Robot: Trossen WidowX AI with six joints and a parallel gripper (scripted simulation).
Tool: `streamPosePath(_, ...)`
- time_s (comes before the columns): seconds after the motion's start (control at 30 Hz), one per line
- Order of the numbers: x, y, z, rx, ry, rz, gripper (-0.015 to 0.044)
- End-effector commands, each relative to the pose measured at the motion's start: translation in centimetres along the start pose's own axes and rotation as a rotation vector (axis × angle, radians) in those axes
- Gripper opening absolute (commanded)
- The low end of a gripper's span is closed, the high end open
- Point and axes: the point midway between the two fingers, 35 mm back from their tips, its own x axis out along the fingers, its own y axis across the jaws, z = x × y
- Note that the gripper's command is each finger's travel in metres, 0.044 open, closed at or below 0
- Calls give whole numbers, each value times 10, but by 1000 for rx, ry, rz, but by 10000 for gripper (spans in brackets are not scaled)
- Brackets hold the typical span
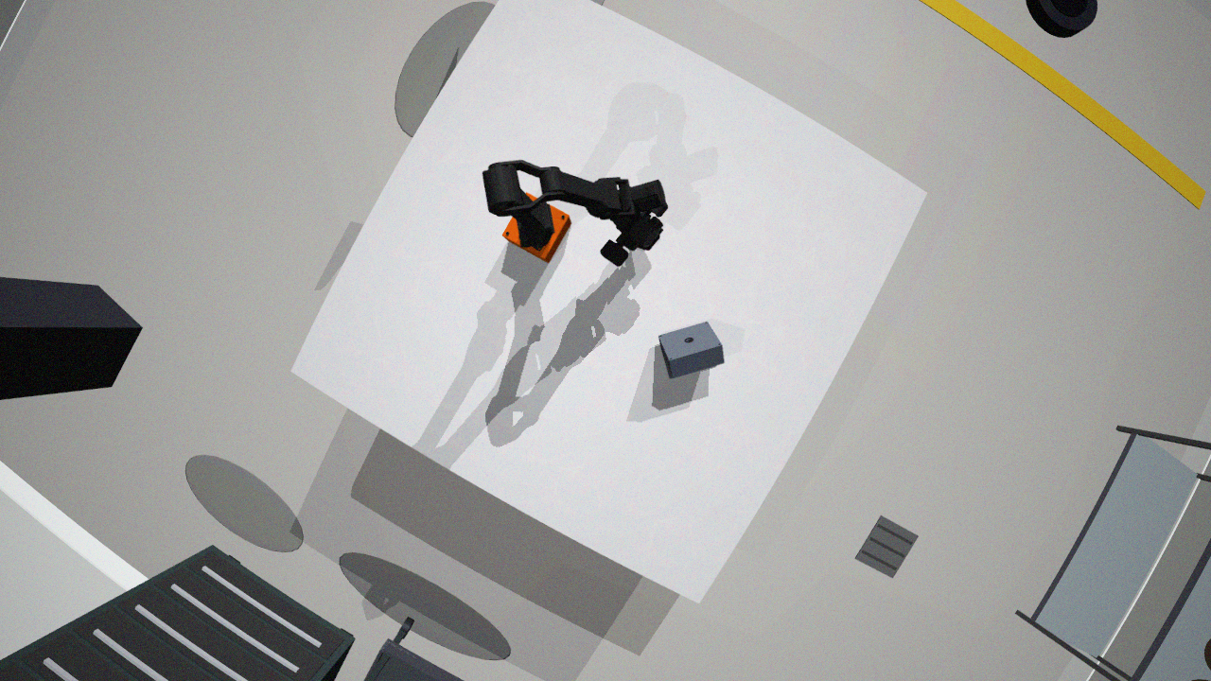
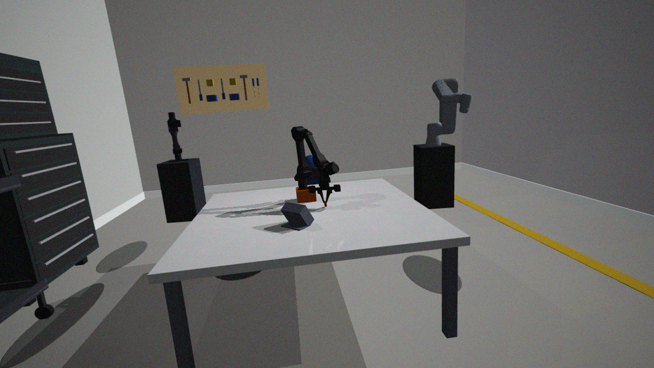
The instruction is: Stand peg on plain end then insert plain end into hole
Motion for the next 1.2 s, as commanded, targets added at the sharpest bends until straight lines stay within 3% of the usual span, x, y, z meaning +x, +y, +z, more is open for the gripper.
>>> streamPosePath(0.0,-4,-1,-1,8,-45,4,49)
streamPosePath(1.17,-22,-1,-17,7,-344,2,49)
